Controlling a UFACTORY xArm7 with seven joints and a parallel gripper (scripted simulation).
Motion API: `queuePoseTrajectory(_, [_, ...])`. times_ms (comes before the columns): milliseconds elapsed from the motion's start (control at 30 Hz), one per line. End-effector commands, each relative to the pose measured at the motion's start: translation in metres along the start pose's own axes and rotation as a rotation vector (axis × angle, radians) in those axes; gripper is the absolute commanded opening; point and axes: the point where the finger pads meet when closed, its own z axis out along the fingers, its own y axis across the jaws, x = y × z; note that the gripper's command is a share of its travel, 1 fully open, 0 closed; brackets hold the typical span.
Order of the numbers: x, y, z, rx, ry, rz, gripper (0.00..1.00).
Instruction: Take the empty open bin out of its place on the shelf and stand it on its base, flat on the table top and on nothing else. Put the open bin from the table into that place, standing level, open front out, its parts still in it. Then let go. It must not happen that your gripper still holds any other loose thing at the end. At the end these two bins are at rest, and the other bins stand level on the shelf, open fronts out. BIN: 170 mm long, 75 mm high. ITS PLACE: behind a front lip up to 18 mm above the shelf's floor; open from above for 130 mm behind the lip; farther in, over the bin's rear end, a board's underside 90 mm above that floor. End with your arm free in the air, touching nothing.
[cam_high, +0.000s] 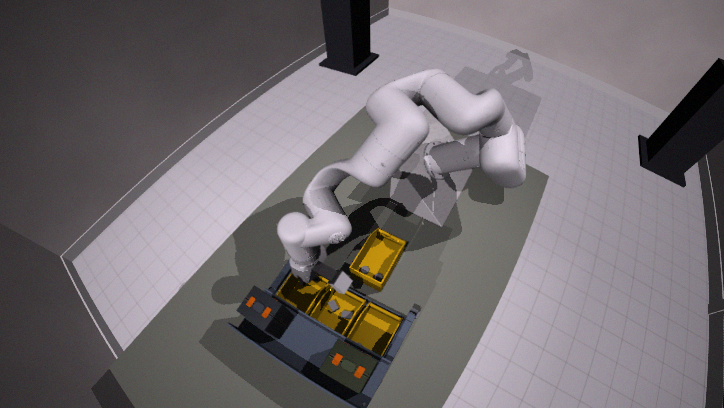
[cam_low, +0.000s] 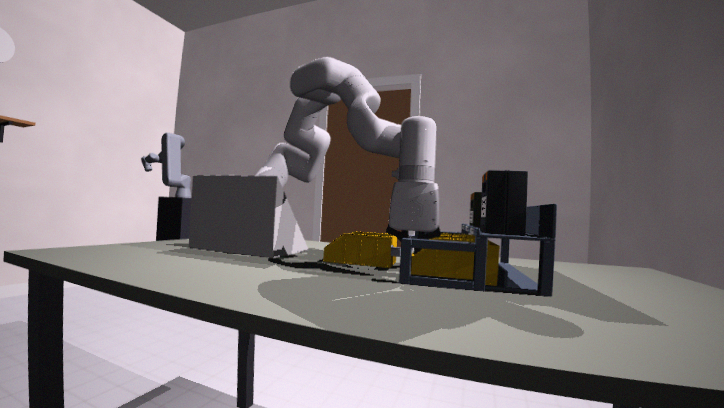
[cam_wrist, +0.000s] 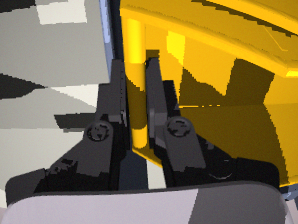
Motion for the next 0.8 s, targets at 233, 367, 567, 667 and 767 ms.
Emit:
queuePoseTrajectory(233, [-0.001, 0.001, -0.003, -0.004, -0.003, 0.000, 0.00])
queuePoseTrajectory(367, [-0.001, 0.001, -0.003, -0.004, -0.003, 0.000, 0.00])
queuePoseTrajectory(567, [-0.001, 0.001, -0.007, -0.004, -0.003, 0.000, 0.00])
queuePoseTrajectory(667, [-0.001, 0.001, -0.009, -0.004, -0.003, 0.000, 0.00])
queuePoseTrajectory(767, [-0.001, 0.001, -0.013, -0.004, -0.003, 0.000, 0.00])
